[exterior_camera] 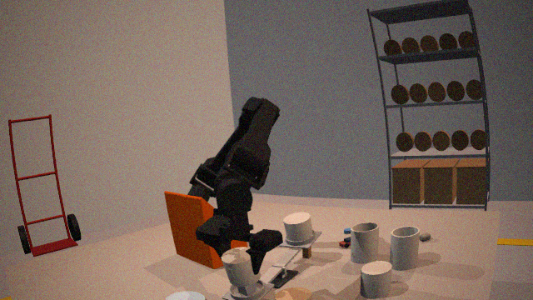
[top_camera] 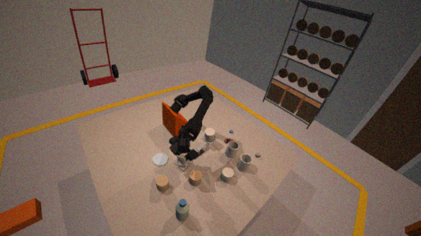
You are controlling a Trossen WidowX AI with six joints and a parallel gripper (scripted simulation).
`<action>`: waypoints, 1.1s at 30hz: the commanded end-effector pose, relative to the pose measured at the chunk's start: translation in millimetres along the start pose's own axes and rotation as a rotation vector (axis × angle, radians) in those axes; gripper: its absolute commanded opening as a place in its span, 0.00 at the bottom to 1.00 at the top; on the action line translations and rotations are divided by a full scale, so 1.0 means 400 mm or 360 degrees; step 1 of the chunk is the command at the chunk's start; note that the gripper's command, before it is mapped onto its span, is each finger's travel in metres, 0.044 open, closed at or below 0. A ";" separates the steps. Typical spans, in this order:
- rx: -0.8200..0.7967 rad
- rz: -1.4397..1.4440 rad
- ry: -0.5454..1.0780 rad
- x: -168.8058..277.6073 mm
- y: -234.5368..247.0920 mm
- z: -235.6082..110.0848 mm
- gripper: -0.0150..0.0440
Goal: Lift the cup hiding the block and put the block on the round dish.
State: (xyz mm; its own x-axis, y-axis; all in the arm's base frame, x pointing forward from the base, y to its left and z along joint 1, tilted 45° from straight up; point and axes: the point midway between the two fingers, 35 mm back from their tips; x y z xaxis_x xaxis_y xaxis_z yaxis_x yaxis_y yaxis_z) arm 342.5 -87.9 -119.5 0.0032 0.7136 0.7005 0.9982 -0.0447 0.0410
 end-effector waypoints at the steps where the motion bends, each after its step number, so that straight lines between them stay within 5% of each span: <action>1: -0.0013 -0.0018 -0.0013 -0.001 0.008 -0.023 0.25; 33: -0.0011 -0.0018 -0.0016 -0.001 0.006 -0.124 0.25</action>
Point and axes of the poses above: the point midway between the two fingers, 35 mm back from their tips, its own z axis out along the fingers, its own y axis across the jaws, x = y × z, and after that the axes turned 8 degrees about z, right-handed
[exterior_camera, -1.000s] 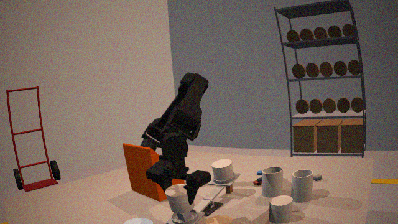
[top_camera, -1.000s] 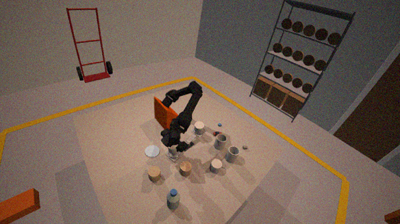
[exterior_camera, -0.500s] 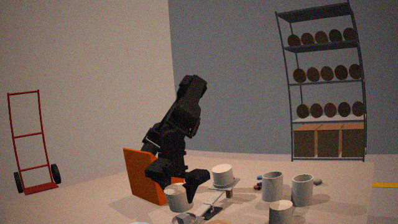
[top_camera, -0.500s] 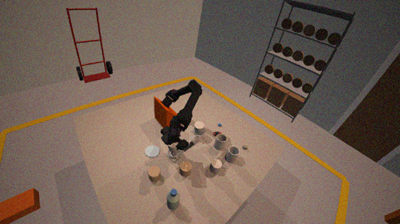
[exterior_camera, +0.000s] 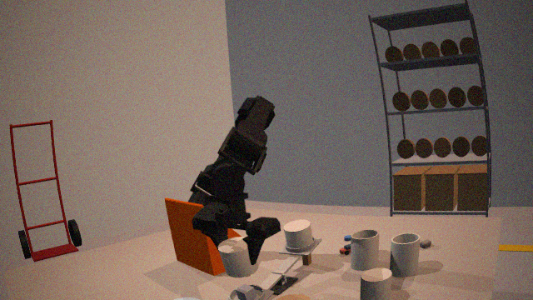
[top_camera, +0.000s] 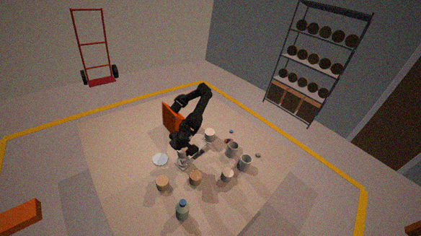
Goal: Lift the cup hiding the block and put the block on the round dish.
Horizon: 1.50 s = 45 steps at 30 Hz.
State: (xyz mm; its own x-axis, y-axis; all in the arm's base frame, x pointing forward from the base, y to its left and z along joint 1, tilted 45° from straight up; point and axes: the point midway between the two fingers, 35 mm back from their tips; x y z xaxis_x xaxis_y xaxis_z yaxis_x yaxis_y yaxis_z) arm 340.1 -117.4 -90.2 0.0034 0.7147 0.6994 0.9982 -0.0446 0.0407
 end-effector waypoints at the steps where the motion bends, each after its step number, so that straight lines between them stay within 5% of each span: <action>1: -0.0012 -0.0018 -0.0014 0.000 0.005 -0.023 0.25; 45: 0.0000 0.0000 0.0000 0.001 -0.001 -0.022 0.25</action>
Point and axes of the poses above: the point midway between the two fingers, 35 mm back from their tips, its own z axis out along the fingers, its own y axis across the jaws, x = y × z, and after that the axes turned 8 degrees about z, right-handed
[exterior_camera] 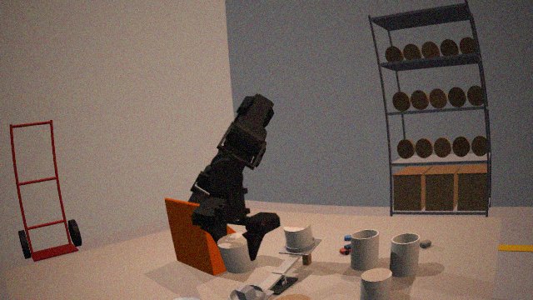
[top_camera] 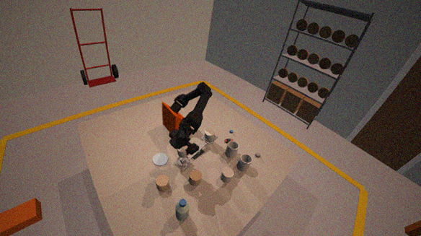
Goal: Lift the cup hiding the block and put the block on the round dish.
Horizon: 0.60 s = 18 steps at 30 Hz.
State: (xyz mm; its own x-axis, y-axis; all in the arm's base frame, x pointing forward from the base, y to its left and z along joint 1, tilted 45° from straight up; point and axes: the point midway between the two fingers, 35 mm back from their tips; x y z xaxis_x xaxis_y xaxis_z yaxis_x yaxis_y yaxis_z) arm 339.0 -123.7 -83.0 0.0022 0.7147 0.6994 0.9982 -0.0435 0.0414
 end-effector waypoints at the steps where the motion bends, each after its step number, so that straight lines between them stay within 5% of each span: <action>1: 0.0000 0.0002 0.0000 -0.001 0.000 0.001 0.25; 18: -0.0001 0.0003 -0.0004 -0.014 -0.010 0.002 0.25</action>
Point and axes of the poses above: the point midway between the two fingers, 35 mm back from their tips, its own z axis out along the fingers, its own y axis across the jaws, x = y × z, and after that the axes turned 8 degrees about z, right-handed
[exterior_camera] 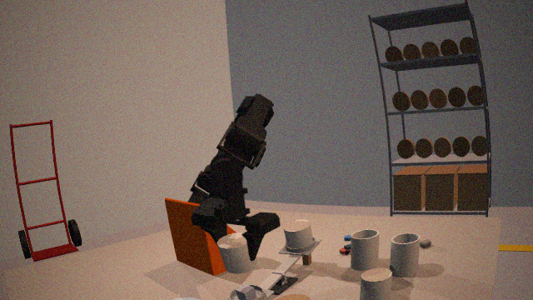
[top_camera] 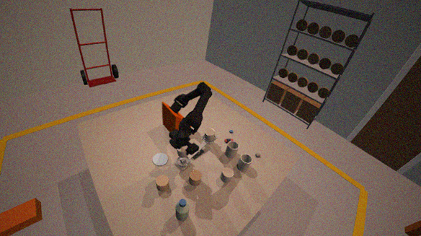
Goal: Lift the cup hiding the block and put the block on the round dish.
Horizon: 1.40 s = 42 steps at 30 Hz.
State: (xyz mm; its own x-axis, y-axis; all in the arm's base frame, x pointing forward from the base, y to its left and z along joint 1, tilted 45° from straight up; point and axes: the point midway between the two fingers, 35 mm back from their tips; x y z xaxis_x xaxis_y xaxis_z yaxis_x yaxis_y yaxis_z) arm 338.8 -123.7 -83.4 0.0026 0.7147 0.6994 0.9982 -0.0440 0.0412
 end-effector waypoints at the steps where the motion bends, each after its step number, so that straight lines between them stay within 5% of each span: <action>1: -0.0002 0.0003 -0.0010 -0.029 -0.021 0.002 0.25; 16: -0.0004 0.0010 -0.0067 -0.260 -0.281 0.040 0.25; 30: 0.0004 -0.0004 -0.0036 -0.350 -0.537 0.131 0.25; 42: 0.0002 -0.0007 -0.0031 -0.353 -0.547 0.215 0.25</action>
State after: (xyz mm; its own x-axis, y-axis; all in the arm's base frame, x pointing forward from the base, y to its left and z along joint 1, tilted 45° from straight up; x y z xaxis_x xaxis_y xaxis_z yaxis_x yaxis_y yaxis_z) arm 126.9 -171.2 -241.9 -0.0059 0.7421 0.6703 0.9979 -0.0389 0.0518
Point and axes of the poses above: the point midway between the two fingers, 35 mm back from their tips, its own z axis out along the fingers, its own y axis across the jaws, x = y × z, and after that the axes turned 8 degrees about z, right-handed
